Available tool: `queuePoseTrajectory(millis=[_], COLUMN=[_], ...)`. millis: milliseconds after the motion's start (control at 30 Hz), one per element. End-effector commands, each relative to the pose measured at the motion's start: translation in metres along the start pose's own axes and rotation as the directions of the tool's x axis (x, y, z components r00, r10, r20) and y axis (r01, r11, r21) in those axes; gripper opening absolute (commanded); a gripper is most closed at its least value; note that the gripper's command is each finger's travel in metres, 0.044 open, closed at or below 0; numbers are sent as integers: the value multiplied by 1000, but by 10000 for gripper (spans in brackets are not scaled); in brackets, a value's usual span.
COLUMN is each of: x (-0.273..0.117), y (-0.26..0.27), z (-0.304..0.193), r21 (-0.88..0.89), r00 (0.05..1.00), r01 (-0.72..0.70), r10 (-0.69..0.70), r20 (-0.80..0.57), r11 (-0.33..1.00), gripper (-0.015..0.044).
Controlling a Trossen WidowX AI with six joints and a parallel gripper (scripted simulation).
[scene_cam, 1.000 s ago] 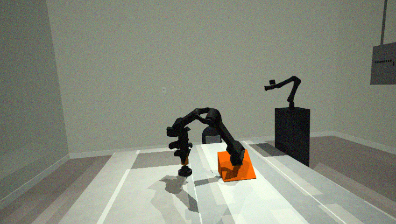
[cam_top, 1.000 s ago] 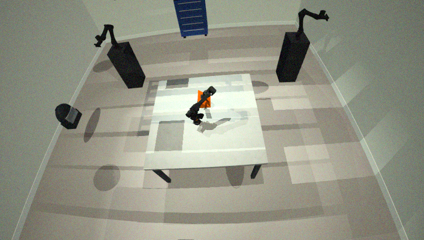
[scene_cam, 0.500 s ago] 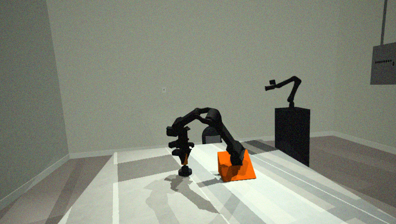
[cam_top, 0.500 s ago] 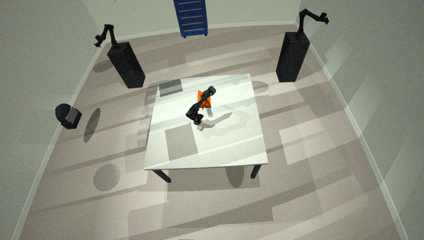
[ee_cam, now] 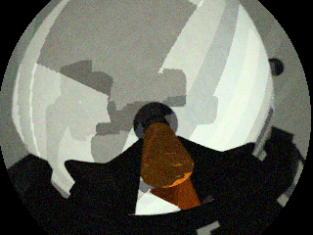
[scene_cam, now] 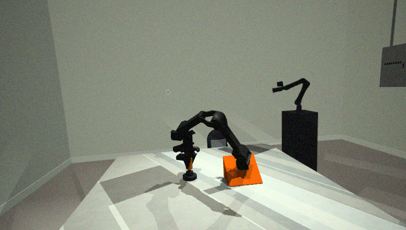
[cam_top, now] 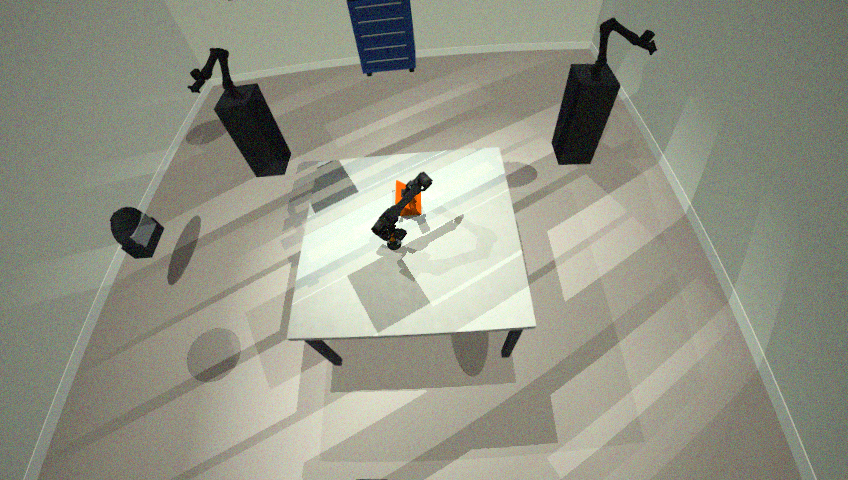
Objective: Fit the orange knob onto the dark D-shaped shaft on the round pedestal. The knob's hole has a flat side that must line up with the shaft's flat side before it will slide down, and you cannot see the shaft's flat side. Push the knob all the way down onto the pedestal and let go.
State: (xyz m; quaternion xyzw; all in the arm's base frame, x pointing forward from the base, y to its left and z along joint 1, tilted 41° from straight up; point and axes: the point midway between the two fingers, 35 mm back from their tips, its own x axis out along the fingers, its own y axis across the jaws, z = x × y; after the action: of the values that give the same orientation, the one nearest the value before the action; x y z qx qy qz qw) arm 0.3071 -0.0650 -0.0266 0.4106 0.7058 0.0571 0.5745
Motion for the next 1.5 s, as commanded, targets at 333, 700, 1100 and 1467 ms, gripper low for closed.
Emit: queuePoseTrajectory(millis=[333,700,1100,1467], x=[-4,-6,-3,0], y=[2,2,-1,0], z=[0,2,1,1], r21=[0,208,208,208], r00=[1000,1000,1000,1000], r01=[-1,-2,-2,-2], r10=[1,1,1,1], r20=[3,3,3,3], r11=[1000,978,978,978], gripper=[0,0,0,0])
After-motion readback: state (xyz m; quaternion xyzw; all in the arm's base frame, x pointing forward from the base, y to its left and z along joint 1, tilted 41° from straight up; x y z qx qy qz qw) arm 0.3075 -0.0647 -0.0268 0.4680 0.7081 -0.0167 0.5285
